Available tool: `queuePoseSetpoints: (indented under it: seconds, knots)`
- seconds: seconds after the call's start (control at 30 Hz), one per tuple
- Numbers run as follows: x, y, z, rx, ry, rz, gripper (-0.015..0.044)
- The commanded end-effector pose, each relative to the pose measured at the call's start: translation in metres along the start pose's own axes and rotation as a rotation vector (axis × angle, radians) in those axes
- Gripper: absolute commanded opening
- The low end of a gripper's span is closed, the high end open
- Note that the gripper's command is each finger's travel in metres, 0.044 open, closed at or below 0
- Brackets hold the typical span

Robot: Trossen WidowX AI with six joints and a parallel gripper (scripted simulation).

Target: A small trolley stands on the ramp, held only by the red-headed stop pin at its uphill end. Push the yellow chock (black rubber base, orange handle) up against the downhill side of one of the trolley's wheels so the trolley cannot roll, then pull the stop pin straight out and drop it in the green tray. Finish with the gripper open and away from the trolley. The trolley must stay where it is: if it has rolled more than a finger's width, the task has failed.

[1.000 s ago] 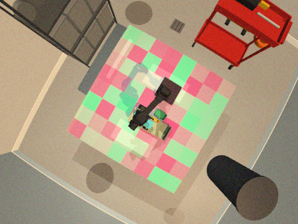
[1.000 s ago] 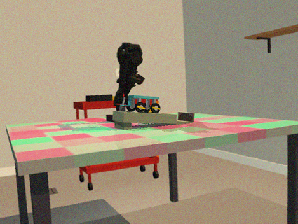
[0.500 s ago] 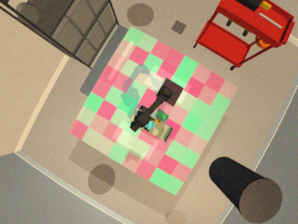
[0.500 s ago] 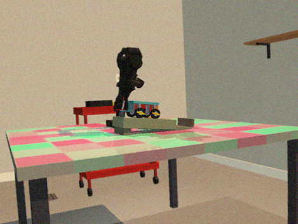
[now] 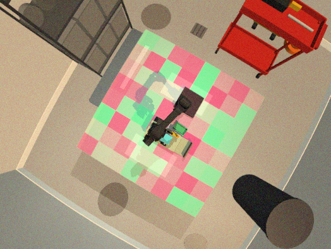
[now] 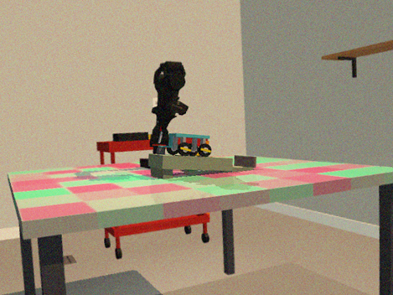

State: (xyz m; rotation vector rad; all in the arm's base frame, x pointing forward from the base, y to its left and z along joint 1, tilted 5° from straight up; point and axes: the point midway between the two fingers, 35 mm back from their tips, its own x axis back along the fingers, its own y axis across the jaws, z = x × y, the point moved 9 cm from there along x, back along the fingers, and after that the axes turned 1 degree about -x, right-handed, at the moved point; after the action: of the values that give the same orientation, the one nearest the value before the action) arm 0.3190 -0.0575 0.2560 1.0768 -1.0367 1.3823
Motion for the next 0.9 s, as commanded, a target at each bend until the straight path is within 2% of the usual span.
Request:
queuePoseSetpoints:
  seconds: [0.0,0.47,0.87]
  knots:
    - [0.0,0.0,0.007,-0.002,0.006,0.006,0.0]
    - [-0.001,0.001,0.023,-0.002,0.007,0.006,0.0]
    - [-0.004,0.039,0.023,-0.001,0.007,0.003,0.0]
